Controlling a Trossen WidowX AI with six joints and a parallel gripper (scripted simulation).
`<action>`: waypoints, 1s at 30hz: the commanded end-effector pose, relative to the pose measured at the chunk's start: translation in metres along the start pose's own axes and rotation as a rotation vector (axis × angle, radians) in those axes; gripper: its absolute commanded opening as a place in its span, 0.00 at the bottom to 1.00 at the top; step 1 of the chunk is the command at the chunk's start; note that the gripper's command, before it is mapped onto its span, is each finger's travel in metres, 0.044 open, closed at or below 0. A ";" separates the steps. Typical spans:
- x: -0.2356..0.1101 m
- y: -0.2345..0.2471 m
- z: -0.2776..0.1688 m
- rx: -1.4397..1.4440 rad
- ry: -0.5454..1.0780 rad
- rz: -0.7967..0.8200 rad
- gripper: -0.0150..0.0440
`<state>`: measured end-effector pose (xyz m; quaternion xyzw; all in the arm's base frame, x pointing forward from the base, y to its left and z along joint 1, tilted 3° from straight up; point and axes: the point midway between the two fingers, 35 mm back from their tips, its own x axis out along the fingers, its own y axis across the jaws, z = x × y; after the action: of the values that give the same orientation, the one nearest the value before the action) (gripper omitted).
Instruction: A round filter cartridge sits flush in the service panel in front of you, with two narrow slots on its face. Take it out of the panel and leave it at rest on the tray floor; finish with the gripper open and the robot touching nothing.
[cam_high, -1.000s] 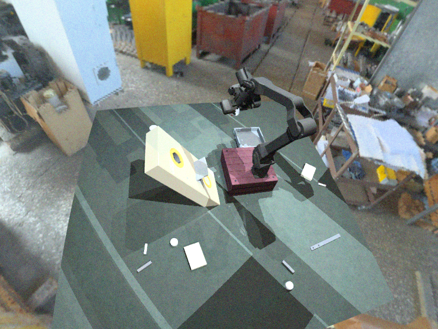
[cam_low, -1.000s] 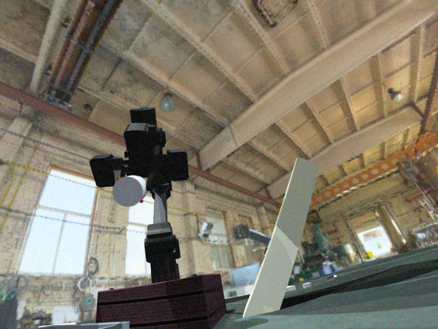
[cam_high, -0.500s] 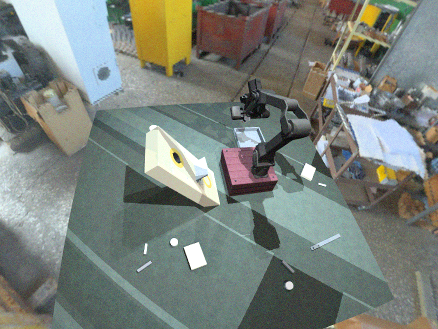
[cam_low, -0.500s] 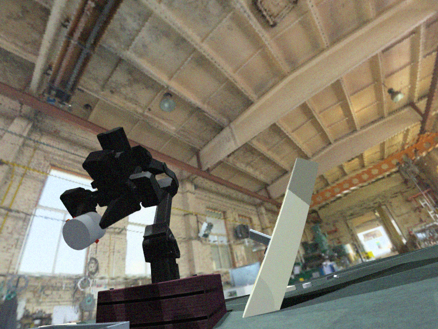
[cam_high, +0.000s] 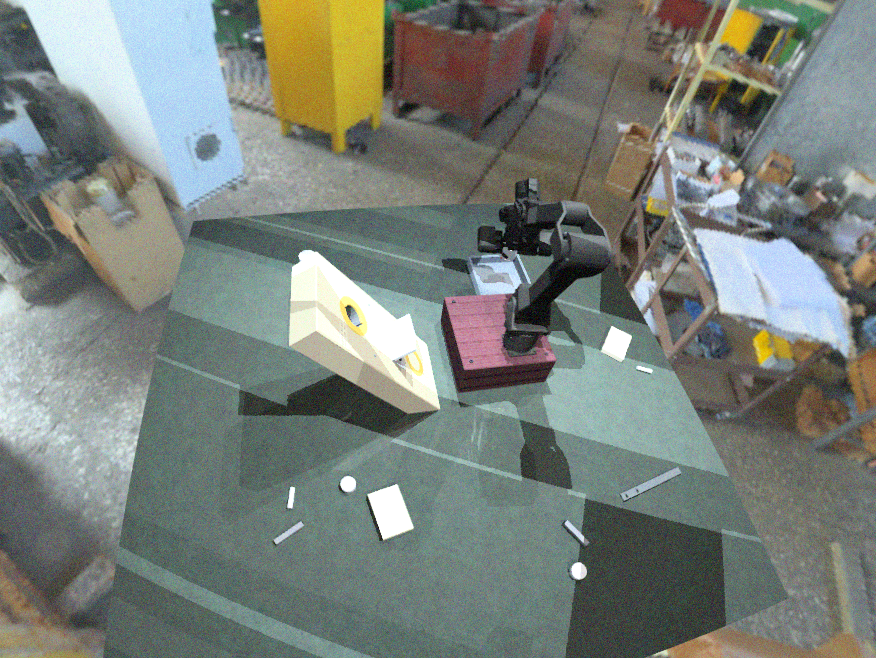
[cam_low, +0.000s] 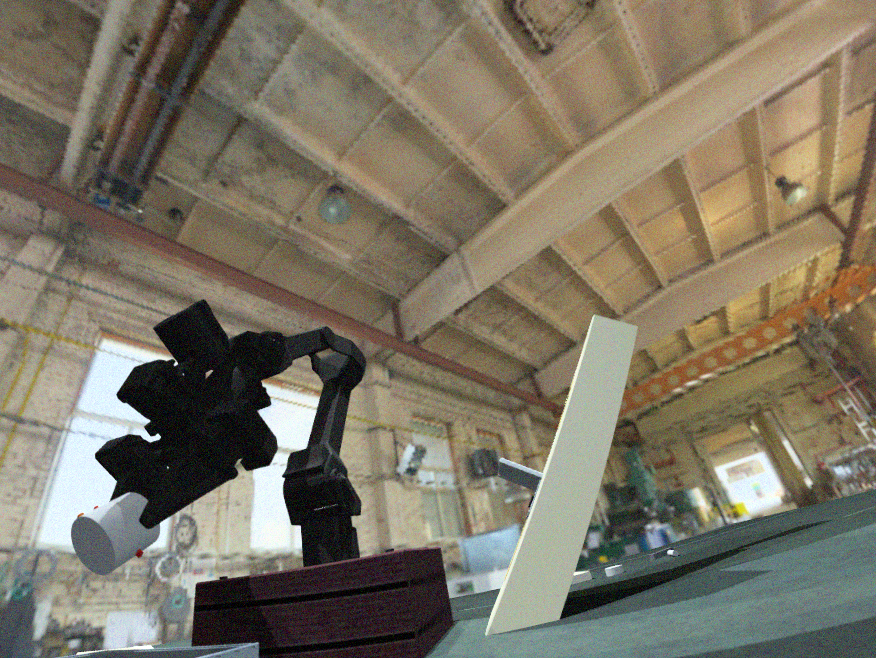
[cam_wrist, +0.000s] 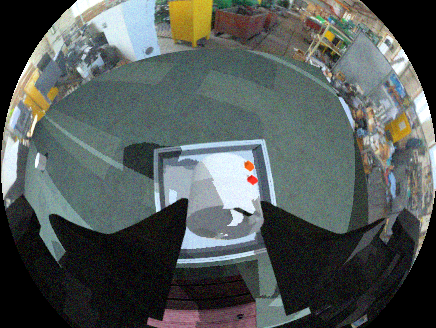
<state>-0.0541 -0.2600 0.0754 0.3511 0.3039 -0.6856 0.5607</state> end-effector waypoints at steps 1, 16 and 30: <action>0.011 0.000 -0.004 -0.002 0.002 0.005 0.25; 0.061 0.000 -0.036 -0.002 0.003 0.005 0.25; 0.059 -0.001 -0.037 0.002 0.007 -0.001 0.74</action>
<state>-0.0566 -0.2621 0.0041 0.3558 0.3066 -0.6840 0.5582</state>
